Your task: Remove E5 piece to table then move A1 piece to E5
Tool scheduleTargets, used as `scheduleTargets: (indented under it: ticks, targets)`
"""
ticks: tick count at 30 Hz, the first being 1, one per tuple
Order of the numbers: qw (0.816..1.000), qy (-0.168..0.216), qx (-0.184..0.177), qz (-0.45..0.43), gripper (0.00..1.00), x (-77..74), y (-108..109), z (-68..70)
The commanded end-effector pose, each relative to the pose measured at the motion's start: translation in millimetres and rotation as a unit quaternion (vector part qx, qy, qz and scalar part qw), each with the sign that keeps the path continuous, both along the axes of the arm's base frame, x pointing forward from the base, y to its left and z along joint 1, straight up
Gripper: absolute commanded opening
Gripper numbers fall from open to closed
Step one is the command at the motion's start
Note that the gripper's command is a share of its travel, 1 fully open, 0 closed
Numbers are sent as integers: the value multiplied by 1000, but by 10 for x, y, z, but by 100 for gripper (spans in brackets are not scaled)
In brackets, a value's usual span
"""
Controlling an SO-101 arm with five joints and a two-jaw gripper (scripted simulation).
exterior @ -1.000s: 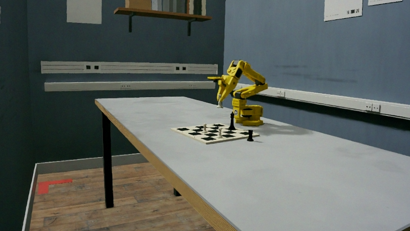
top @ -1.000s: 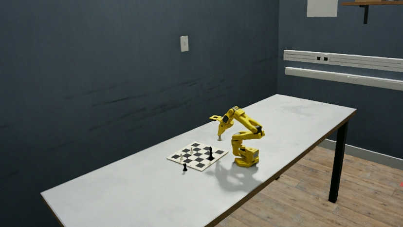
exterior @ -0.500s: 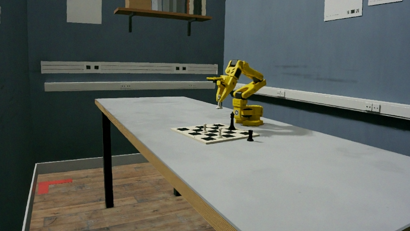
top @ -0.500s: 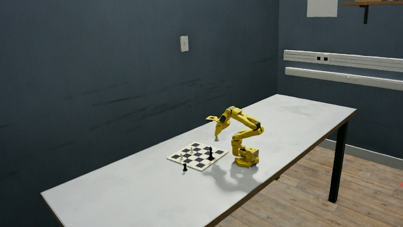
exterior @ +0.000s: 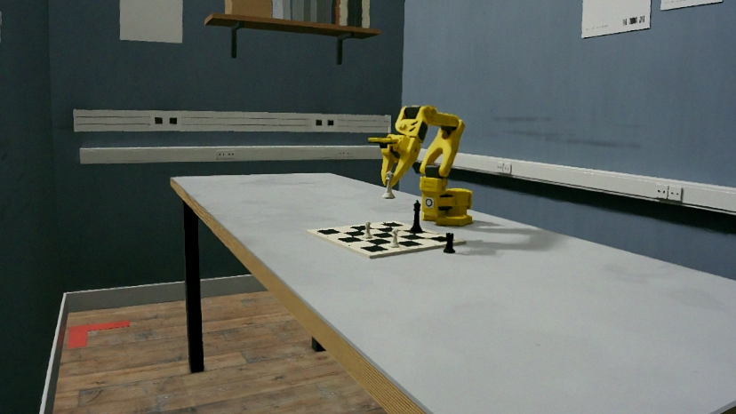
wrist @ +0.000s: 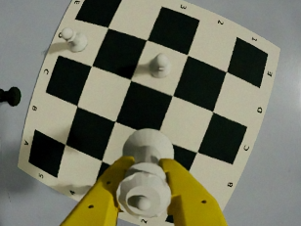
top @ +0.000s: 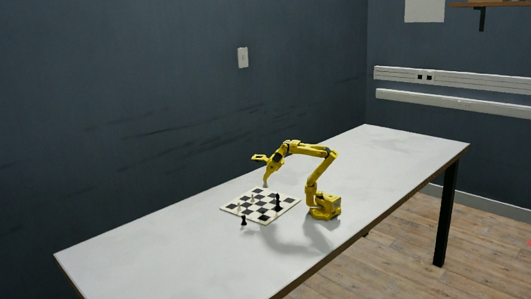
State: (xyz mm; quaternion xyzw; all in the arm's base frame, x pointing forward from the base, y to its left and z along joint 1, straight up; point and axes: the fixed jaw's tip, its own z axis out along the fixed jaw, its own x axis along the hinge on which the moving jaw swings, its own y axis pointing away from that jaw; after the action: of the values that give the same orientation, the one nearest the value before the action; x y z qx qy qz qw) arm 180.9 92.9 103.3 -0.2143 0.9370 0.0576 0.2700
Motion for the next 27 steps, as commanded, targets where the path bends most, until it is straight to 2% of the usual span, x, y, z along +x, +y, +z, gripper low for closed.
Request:
scheduleTargets:
  ticks: [1, 13, 22, 27]
  targets:
    - [1000, 5, -2, 24, 0, 205, 219, 24]
    - [997, 2, 0, 73, 0, 647, 791, 51]
    - [997, 1, 1, 83, 0, 775, 955, 62]
    - [996, 1, 1, 85, 0, 799, 989, 62]
